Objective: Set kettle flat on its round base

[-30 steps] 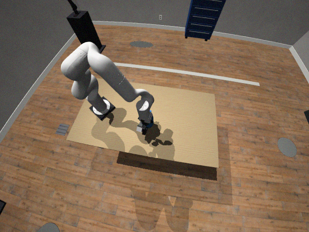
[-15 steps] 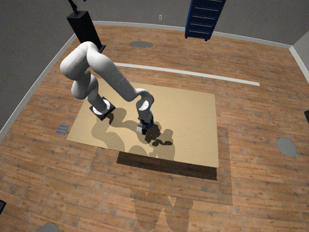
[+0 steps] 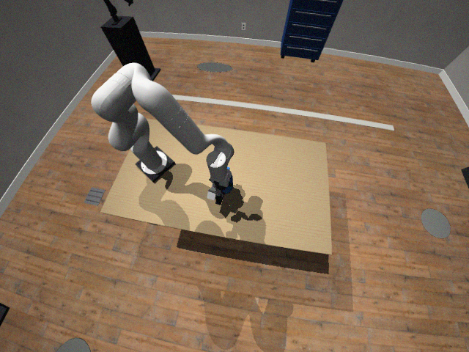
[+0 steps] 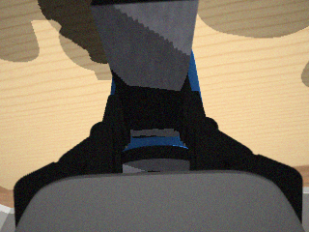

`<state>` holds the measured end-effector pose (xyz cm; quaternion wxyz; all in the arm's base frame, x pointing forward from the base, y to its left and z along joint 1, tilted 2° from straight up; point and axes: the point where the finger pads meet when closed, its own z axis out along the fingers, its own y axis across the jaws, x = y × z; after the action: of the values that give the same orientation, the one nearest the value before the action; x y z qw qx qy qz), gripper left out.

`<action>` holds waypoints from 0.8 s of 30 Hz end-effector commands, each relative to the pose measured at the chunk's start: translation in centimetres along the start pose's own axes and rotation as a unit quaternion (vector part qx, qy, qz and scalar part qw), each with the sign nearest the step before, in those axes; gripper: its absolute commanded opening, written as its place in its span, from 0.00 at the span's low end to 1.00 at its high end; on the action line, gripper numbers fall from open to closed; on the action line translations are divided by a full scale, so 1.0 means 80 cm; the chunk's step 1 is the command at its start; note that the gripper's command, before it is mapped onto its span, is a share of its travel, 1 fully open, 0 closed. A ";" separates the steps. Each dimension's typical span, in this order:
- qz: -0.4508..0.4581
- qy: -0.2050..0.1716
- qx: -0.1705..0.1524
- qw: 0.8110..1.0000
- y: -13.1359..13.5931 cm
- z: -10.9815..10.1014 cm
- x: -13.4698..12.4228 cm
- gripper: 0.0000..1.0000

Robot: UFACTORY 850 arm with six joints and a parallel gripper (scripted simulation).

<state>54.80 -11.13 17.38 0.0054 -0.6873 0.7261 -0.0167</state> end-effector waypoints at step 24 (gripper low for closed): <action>0.000 0.000 0.001 1.000 -0.001 -0.012 -0.008 0.00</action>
<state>54.81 -10.78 17.82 0.0054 -0.6873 0.7261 -0.0167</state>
